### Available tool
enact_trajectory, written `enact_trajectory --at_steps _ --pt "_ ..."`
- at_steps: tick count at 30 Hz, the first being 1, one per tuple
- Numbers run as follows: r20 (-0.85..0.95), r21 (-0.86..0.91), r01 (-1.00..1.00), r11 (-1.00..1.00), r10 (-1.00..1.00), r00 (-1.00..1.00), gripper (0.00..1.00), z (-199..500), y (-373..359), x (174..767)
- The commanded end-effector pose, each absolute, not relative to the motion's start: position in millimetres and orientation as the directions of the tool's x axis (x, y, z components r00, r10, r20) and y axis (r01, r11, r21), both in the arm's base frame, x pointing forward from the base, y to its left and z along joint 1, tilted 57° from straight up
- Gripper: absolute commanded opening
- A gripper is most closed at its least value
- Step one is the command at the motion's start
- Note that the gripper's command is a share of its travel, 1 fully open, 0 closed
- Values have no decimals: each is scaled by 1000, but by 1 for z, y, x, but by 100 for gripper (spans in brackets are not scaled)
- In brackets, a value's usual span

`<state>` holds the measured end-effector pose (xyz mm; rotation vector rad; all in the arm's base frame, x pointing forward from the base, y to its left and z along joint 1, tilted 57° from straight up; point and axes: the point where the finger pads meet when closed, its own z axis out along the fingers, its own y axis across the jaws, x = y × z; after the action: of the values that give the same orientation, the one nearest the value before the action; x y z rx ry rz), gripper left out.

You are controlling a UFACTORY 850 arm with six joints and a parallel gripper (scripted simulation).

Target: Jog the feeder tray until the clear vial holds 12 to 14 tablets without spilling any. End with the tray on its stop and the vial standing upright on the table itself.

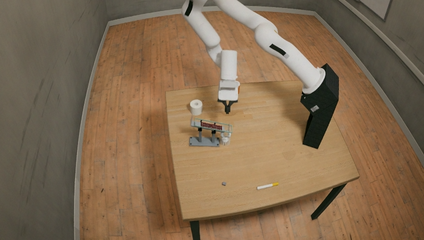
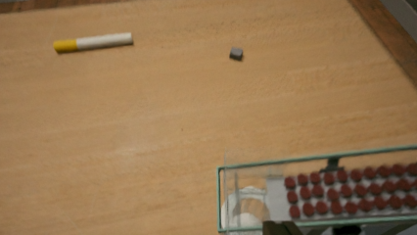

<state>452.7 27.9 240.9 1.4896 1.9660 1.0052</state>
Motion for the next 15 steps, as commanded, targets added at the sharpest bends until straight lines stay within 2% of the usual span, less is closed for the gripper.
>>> enact_trajectory --at_steps 1,10,15 --pt "58 778 612 142 954 -295 0 269 38 421" --pt "63 779 612 134 955 -289 0 271 39 420" --pt "105 787 614 62 967 -232 0 278 42 426"
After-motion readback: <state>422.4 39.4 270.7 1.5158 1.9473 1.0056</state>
